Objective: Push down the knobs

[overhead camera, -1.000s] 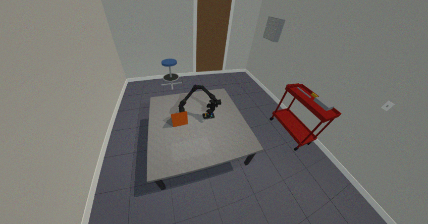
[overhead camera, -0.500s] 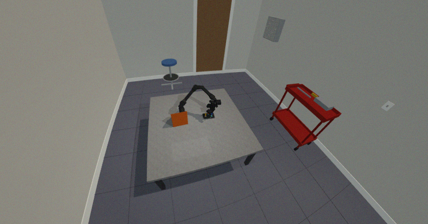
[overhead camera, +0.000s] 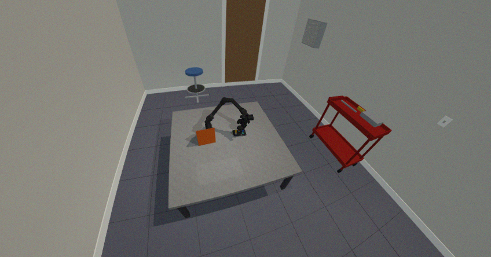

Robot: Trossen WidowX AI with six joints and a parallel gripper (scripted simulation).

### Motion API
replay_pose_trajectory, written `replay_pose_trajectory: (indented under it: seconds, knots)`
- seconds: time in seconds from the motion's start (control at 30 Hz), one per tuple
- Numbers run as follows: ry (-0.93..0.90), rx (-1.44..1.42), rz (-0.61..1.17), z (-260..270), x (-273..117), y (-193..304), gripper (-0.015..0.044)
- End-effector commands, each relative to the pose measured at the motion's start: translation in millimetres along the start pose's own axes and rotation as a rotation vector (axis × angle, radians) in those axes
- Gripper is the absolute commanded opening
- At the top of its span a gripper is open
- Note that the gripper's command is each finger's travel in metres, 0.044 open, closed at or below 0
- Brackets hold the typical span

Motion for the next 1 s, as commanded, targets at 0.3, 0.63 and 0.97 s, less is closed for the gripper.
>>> replay_pose_trajectory:
  seconds: [0.3, 0.63, 0.97]
  knots:
    - [-0.001, -0.011, -0.006, -2.0, 12.8, -0.6, 0.0]
    - [-0.001, -0.011, -0.007, -2.0, 17.1, -0.6, 0.0]
    - [-0.001, -0.011, -0.007, -2.0, 19.5, -0.6, 0.0]
Point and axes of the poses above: the point midway between the two fingers, 35 mm back from their tips, its own x axis out along the fingers, its own z axis across the jaws, y = z × x, the point moved 5 cm from there along -x, back along the fingers, and after that the axes turned 11 degrees about -x, right-handed, at the moved point
